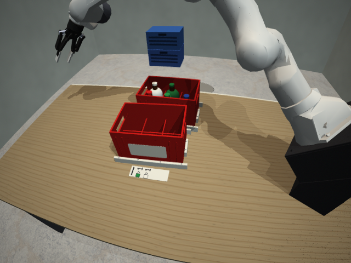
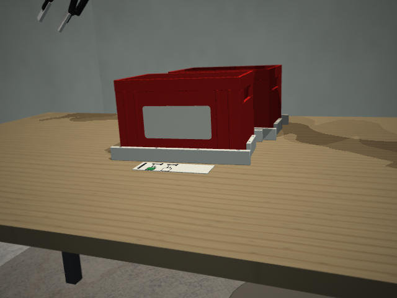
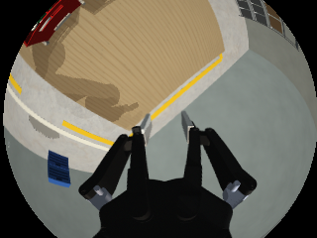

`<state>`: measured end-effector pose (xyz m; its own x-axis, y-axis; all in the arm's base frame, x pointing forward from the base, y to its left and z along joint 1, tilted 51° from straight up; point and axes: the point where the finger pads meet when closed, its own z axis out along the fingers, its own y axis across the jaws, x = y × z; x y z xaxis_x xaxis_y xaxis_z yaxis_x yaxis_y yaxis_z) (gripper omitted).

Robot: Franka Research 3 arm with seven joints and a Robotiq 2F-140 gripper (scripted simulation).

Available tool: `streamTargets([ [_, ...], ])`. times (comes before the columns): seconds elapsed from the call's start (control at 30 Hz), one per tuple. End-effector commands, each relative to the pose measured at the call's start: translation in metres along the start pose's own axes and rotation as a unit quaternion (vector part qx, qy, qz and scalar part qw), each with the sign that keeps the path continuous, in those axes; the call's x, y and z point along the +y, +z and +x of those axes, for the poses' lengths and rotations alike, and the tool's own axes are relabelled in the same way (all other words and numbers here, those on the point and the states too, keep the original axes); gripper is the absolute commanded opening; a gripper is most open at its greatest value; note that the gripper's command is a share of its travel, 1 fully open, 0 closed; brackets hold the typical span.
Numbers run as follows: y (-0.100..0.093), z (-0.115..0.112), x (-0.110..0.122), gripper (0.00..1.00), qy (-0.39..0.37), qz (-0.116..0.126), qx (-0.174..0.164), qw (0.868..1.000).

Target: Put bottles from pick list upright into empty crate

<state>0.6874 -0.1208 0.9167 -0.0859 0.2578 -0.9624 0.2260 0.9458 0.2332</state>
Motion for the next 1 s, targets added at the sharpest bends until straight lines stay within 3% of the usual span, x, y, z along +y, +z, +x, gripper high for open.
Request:
streamTargets([
  [0.0,0.007,0.018,0.009,0.38,-0.051,-0.005,0.021,0.998],
  [0.13,0.013,0.034,0.019,0.38,-0.051,-0.005,0.021,0.998],
  [0.37,0.02,0.054,0.031,0.38,-0.114,-0.019,0.062,0.991],
  [0.57,0.028,0.079,0.046,0.38,-0.114,-0.019,0.062,0.991],
  [0.73,0.033,0.1,0.058,0.38,-0.177,-0.037,0.1,0.978],
  [0.97,0.037,0.121,0.071,0.38,-0.177,-0.037,0.1,0.978],
])
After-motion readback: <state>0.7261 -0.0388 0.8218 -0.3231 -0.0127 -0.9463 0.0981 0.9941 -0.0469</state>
